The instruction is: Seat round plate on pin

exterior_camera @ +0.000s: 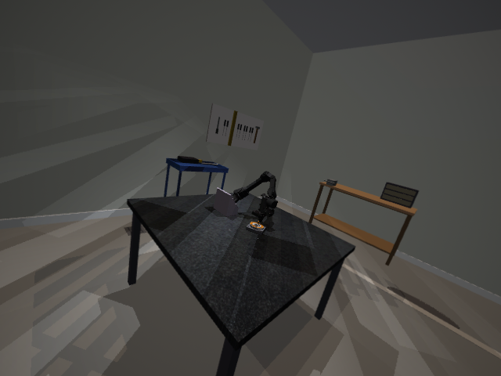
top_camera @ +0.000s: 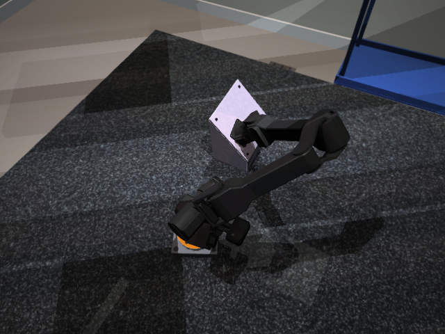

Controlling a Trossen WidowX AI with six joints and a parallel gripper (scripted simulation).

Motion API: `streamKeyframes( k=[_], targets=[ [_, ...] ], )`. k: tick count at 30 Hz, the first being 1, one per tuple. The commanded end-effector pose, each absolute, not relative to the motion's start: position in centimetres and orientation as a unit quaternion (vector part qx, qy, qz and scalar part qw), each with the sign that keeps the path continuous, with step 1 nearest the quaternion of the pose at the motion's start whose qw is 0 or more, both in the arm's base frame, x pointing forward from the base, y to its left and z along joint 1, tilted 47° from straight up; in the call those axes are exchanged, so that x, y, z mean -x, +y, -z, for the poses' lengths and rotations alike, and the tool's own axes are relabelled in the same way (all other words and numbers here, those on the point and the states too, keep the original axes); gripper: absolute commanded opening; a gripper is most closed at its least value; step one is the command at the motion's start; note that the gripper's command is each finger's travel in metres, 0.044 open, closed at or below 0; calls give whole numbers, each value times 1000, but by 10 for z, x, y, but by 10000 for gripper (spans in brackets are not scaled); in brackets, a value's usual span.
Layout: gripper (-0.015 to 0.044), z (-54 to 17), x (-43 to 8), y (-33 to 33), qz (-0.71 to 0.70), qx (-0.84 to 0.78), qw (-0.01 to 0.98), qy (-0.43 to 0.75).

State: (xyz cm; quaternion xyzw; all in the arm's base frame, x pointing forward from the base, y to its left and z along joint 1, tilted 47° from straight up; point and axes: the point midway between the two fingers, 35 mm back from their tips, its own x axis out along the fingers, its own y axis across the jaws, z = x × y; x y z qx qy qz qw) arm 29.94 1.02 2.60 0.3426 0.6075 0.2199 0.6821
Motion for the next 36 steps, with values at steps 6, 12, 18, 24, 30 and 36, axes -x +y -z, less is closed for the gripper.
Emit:
streamKeyframes(
  k=[6, 12, 18, 24, 30, 36],
  targets=[
    [0, -21, -288, 11, -219, -343, 677, 613],
    [0, -19, -283, 9, -219, -343, 677, 614],
    [0, -16, -278, 8, -218, -343, 677, 614],
    [0, -13, -273, 6, -218, -343, 677, 614],
    [0, -9, -268, 2, -218, -343, 677, 614],
    [0, -6, -265, -1, -218, -343, 677, 614]
  ],
)
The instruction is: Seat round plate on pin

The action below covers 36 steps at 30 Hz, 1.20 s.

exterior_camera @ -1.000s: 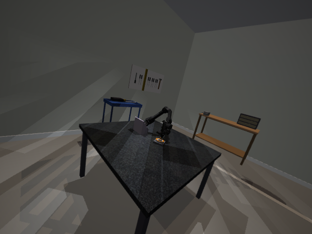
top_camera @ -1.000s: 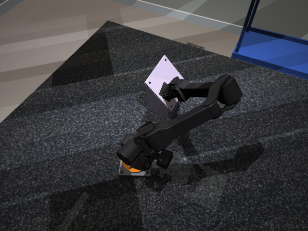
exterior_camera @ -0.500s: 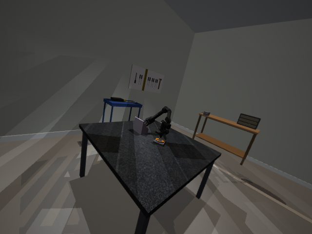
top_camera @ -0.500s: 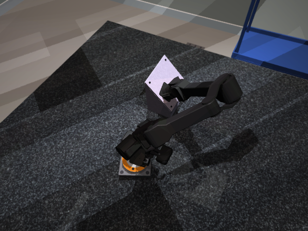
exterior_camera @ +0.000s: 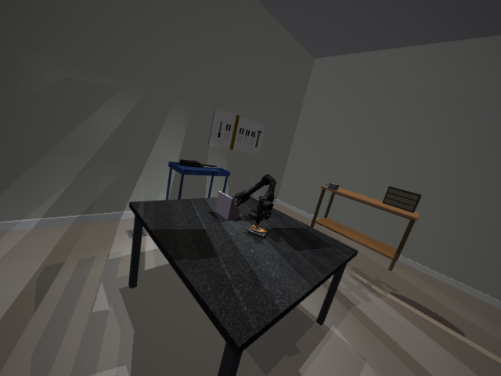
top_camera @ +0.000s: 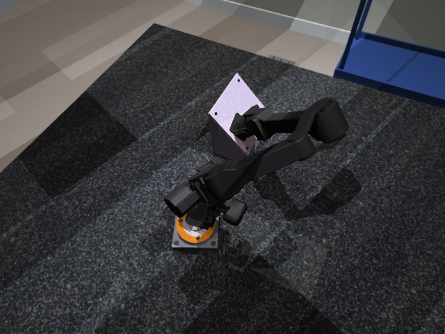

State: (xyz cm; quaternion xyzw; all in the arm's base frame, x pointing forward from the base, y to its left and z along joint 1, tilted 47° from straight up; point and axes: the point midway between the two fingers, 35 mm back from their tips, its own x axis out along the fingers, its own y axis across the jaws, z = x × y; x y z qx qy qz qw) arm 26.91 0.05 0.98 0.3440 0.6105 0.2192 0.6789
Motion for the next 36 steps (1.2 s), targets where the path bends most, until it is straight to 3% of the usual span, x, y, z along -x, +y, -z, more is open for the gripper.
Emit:
streamKeyframes(
  k=[1, 36],
  targets=[
    [0, -5, -264, -2, -218, -343, 677, 614],
    [0, 16, -257, -26, -218, -342, 677, 614]
  ],
)
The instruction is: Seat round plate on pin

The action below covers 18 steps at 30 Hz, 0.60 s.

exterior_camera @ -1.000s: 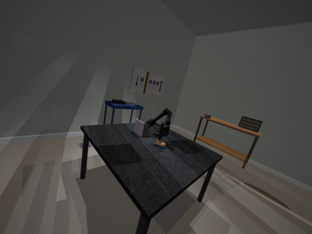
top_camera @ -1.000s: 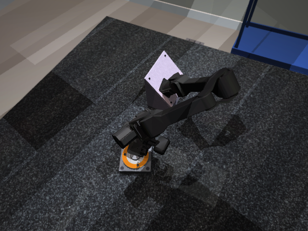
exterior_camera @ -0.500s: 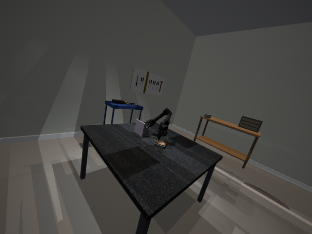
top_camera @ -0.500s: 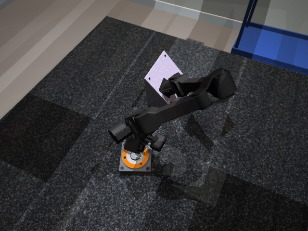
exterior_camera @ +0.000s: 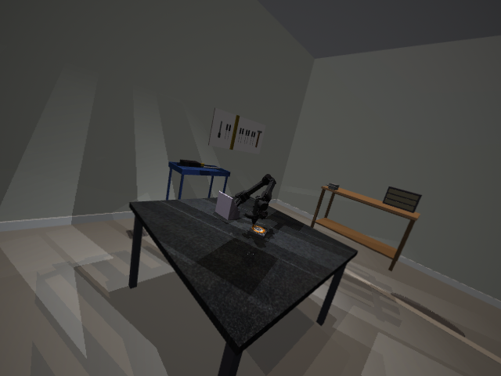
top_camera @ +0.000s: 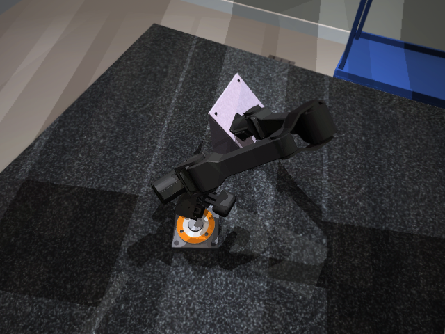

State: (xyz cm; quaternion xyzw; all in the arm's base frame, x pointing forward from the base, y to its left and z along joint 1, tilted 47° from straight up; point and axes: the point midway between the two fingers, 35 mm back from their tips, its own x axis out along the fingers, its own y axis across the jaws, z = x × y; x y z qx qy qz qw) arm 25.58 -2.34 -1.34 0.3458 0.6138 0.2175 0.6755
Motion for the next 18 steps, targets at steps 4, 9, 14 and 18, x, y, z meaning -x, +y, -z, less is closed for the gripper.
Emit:
streamKeyframes(
  k=[4, 9, 14, 18],
  targets=[
    [0, 18, -257, -27, -218, -342, 677, 614],
    [0, 10, -256, -35, -217, -342, 677, 614],
    [0, -9, -249, -54, -217, -341, 677, 615],
    [0, -6, -249, -51, -215, -346, 676, 614]
  ],
)
